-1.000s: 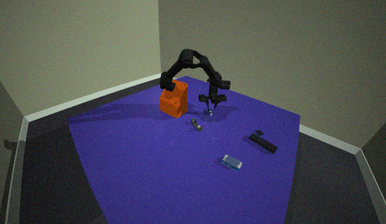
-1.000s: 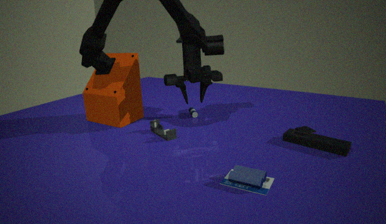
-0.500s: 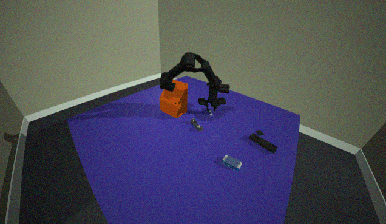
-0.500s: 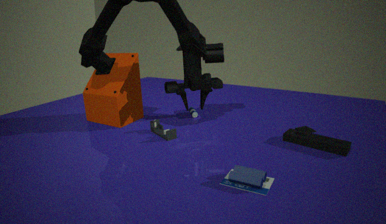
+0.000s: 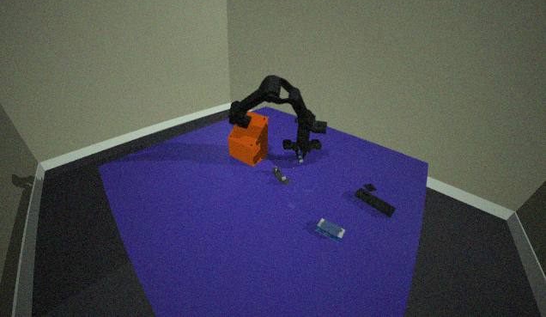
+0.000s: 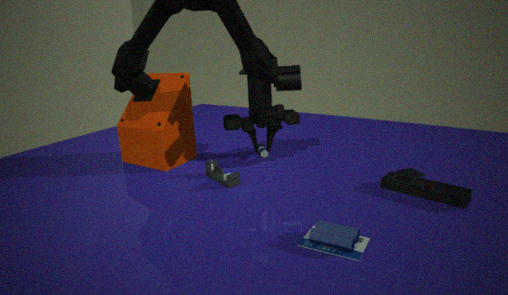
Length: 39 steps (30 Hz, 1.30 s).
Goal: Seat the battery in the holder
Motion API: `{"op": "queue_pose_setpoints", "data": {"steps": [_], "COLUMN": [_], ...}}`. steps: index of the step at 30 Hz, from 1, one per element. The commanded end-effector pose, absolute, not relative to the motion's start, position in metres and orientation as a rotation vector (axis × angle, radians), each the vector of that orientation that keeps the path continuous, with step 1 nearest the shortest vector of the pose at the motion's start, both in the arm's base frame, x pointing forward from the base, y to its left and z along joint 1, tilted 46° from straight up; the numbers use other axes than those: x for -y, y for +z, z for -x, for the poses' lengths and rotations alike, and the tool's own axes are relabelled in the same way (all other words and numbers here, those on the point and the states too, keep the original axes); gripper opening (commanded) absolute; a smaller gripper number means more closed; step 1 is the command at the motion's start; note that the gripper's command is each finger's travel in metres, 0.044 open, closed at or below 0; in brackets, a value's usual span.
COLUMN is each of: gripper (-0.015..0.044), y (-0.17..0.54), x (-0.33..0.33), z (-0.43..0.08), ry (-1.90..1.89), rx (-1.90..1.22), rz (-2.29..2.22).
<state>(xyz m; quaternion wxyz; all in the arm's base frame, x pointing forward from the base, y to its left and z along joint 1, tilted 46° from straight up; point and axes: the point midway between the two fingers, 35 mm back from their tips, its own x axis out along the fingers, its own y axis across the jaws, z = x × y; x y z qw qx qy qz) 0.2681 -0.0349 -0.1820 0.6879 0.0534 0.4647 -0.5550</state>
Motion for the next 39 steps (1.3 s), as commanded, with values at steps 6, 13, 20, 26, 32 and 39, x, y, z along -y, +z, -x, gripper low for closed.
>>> {"op": "queue_pose_setpoints", "data": {"steps": [6, 13, 20, 26, 32, 39], "gripper": [0.0065, 0.0062, 0.0062, 0.0062, 0.0062, 0.0062], "y": [-0.184, -0.167, -0.149, -0.122, -0.086, -0.049], "x": [0.036, 0.018, -0.001, 0.015, 0.039, 0.067], "z": [-0.266, -0.269, -0.269, -0.277, -0.283, -0.280], "ry": [-1.243, -1.241, -1.242, -1.195, -1.135, -1.071], "rx": [-1.044, -1.045, -1.045, -1.096, -1.156, -1.220], "rz": [-0.108, -0.111, -0.111, -0.059, 0.013, 0.083]}}
